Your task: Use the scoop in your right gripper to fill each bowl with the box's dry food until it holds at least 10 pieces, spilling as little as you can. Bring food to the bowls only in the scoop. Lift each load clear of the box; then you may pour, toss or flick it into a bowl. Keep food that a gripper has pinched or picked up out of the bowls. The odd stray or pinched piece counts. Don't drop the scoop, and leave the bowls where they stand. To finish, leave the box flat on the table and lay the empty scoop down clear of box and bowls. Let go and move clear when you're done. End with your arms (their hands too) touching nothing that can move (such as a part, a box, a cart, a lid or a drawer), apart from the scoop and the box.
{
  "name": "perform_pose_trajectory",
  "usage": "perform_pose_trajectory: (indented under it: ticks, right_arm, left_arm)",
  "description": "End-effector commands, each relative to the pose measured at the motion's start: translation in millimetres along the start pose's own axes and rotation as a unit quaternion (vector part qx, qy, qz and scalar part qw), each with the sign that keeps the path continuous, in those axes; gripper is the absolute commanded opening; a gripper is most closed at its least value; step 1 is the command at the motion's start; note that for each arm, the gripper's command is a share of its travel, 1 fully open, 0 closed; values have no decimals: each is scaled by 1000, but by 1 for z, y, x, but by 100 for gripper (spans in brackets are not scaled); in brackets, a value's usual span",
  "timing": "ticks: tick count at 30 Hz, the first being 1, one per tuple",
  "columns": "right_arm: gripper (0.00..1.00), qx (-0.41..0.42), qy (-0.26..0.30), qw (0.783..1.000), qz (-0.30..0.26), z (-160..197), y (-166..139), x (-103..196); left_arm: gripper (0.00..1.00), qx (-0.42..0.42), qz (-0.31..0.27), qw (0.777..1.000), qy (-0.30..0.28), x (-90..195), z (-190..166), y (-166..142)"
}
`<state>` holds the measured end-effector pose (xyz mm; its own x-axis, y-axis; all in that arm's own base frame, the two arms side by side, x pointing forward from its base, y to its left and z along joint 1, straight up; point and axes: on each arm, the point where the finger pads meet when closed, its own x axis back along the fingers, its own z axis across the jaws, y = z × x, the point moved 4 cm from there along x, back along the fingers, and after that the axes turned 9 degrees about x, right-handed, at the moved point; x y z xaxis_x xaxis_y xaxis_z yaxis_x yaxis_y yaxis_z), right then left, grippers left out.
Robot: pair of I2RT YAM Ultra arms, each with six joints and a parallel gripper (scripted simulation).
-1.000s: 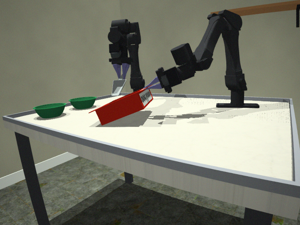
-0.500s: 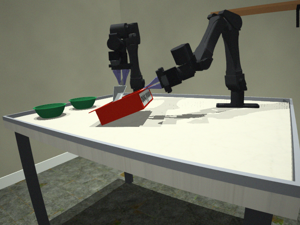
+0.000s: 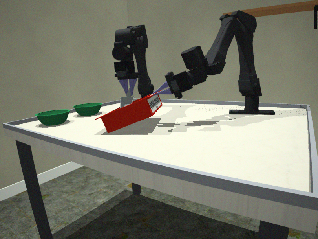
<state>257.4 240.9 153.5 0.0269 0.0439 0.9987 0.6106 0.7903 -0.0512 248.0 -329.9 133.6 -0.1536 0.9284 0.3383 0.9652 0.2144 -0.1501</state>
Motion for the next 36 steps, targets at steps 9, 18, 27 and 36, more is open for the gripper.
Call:
perform_pose_trajectory:
  ticks: [9, 18, 27, 36]
  right_arm:
    - [0, 3, -1, 1000, -13, 3, 5, 6]
    - [0, -2, -7, 999, -45, -4, 14, 18]
    - [0, 0, -9, 998, -58, -5, 19, -3]
    - [0, -1, -11, 996, -90, -7, 30, -8]
  left_arm:
    - [0, -57, -17, 996, -61, 7, -51, 5]
    - [0, -57, -17, 996, -61, 7, -51, 5]
    - [0, -57, -17, 996, -61, 7, -51, 5]
    - [0, -57, -17, 996, -61, 7, -51, 5]
